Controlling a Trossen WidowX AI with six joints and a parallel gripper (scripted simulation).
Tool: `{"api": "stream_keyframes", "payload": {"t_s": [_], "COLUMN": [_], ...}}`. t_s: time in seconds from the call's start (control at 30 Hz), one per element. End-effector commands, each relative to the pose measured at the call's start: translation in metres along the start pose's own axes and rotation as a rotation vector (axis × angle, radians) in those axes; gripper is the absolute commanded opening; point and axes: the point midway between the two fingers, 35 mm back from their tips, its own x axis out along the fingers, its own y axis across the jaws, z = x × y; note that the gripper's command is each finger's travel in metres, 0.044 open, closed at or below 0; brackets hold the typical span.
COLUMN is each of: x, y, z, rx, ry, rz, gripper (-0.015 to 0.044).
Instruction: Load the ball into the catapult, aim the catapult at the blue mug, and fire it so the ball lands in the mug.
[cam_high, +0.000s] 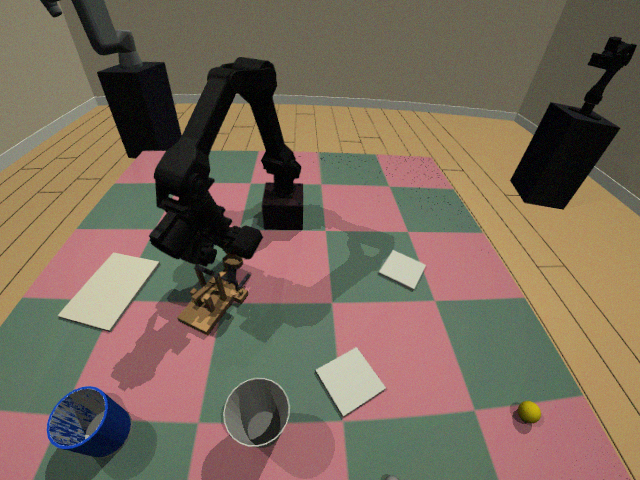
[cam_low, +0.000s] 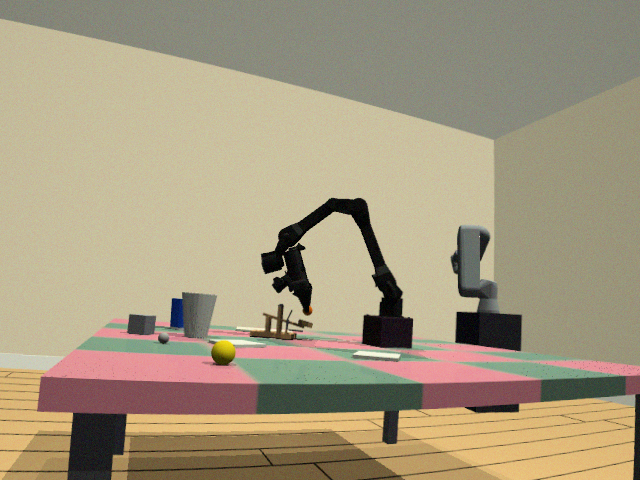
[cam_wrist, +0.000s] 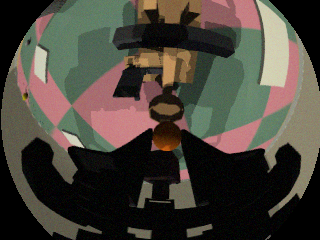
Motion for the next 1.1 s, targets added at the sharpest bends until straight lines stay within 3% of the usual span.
{"api": "stream_keyframes", "payload": {"t_s": [0.0,0.63,0.97,1.07], "x": [0.007,0.013,0.011,-0.030], "y": [0.000,0.000,0.000,0.000], "z": [0.001,0.006,0.005,-0.005], "rx": [-0.001,-0.003,-0.003,-0.002], "ry": [0.015,-0.001,-0.001,0.003], "rz": [-0.001,-0.001,-0.001,-0.001], "gripper": [0.0000,0.0000,0.0263,0.0341]}}
